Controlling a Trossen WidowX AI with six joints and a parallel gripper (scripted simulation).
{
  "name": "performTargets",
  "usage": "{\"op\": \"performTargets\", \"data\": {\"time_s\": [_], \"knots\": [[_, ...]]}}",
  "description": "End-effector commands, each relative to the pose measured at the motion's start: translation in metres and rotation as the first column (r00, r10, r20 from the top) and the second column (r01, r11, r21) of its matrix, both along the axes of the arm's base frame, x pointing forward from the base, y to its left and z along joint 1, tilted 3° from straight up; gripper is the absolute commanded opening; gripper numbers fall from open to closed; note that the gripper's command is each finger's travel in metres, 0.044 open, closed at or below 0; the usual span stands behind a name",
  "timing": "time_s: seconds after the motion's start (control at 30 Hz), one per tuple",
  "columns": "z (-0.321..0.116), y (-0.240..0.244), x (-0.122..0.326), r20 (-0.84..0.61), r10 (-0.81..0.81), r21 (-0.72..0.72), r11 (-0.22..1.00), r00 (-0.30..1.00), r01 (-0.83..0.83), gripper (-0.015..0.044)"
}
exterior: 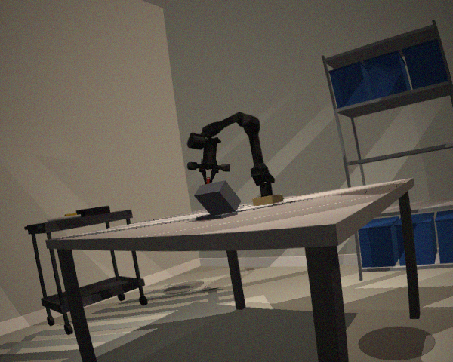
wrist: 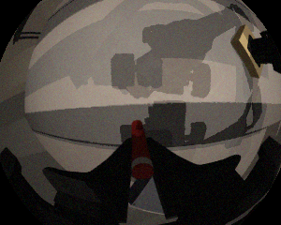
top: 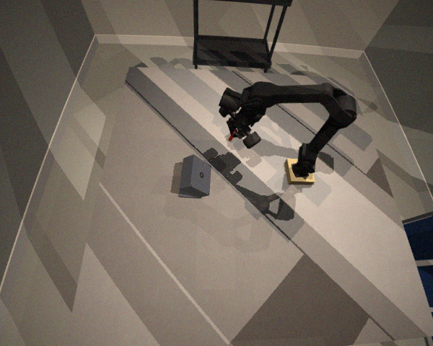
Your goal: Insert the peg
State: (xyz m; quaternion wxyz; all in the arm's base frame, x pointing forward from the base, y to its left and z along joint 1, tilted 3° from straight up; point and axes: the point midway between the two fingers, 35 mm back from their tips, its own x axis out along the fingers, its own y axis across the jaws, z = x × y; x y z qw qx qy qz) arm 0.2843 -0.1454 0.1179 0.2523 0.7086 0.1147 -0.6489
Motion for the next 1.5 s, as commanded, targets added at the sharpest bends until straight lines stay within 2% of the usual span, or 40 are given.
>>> {"op": "performTargets", "data": {"time_s": [0.0, 1.47], "knots": [[0.0, 0.004, 0.002, 0.015, -0.001, -0.013, 1.0, 1.0, 0.001, 0.0], [0.009, 0.059, 0.026, 0.224, 0.059, -0.104, 0.994, 0.973, -0.036, 0.0]]}}
